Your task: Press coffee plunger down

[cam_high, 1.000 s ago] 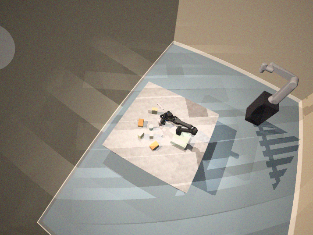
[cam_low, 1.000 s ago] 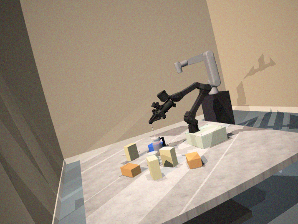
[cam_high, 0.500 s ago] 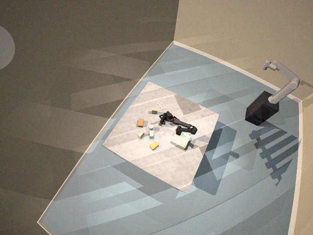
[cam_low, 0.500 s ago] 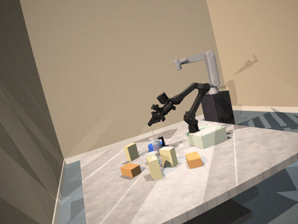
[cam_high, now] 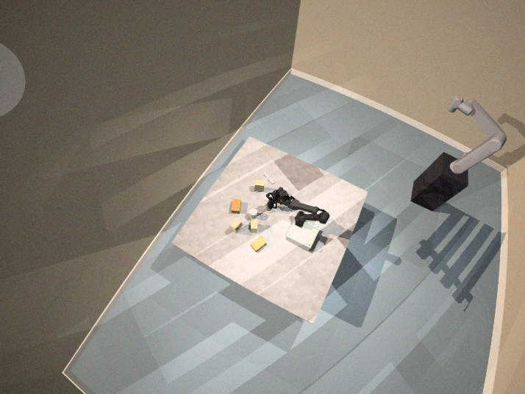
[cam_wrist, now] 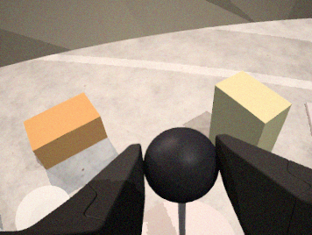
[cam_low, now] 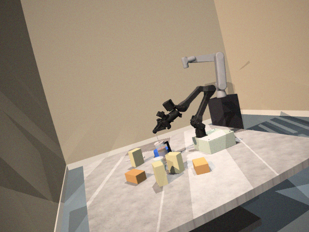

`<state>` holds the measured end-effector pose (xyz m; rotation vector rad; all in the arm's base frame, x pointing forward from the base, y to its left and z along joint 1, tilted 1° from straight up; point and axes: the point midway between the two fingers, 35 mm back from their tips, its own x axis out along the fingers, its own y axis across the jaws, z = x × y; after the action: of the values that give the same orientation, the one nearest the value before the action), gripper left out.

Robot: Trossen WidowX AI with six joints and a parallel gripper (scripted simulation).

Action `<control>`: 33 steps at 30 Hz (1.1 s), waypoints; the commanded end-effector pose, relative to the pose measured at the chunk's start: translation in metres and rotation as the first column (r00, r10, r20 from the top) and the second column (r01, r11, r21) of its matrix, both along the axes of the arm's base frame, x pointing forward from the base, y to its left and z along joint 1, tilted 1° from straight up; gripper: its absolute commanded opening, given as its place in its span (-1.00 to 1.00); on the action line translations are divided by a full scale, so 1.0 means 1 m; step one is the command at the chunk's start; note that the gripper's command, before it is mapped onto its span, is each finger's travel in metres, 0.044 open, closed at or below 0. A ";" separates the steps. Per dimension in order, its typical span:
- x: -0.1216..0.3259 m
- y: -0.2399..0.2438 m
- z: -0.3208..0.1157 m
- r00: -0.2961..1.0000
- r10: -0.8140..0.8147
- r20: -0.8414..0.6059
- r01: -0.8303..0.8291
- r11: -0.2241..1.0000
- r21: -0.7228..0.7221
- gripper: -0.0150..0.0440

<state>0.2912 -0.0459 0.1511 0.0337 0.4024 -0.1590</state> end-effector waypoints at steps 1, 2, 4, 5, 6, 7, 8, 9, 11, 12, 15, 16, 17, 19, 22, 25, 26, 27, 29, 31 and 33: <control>-0.007 0.001 -0.034 0.996 0.005 -0.088 -0.004 1.000 0.010 -0.10; -0.006 0.001 -0.036 0.996 0.005 -0.088 -0.004 1.000 0.010 -0.10; -0.005 0.001 -0.039 0.996 0.005 -0.088 -0.004 1.000 0.010 -0.10; -0.005 0.001 -0.040 0.996 0.005 -0.088 -0.004 1.000 0.010 -0.10; -0.004 0.001 -0.042 0.996 0.005 -0.088 -0.004 1.000 0.010 -0.10; -0.003 0.001 -0.043 0.996 0.005 -0.088 -0.004 1.000 0.010 -0.10; -0.003 0.000 -0.045 0.996 0.005 -0.088 -0.004 1.000 0.010 -0.10; -0.002 0.000 -0.046 0.996 0.005 -0.088 -0.004 1.000 0.010 -0.10; 0.000 0.000 -0.049 0.996 0.005 -0.088 -0.004 1.000 0.010 -0.10; 0.001 0.000 -0.050 0.996 0.005 -0.088 -0.004 1.000 0.010 -0.10; 0.004 -0.001 -0.052 0.996 0.005 -0.088 -0.004 1.000 0.010 -0.10; 0.006 -0.001 -0.053 0.996 0.005 -0.088 -0.004 1.000 0.010 -0.10; 0.007 -0.002 -0.053 0.996 0.005 -0.088 -0.004 1.000 0.010 -0.10; 0.010 -0.002 -0.053 0.996 0.005 -0.088 -0.004 1.000 0.010 -0.10; 0.013 -0.003 -0.053 0.996 0.005 -0.087 -0.004 1.000 0.010 -0.10; 0.015 -0.003 -0.053 0.996 0.005 -0.087 -0.004 1.000 0.010 -0.10; 0.016 -0.004 -0.053 0.996 0.005 -0.087 -0.004 1.000 0.010 -0.10; 0.017 -0.004 -0.053 0.996 0.005 -0.087 -0.004 1.000 0.010 -0.10; 0.019 -0.004 -0.052 0.996 0.005 -0.087 -0.004 1.000 0.010 -0.10; 0.020 -0.004 -0.052 0.996 0.005 -0.087 -0.004 1.000 0.010 -0.10; 0.021 -0.004 -0.052 0.996 0.005 -0.087 -0.004 1.000 0.010 -0.10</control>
<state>0.3143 -0.0507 0.1130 0.0381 0.4415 -0.1582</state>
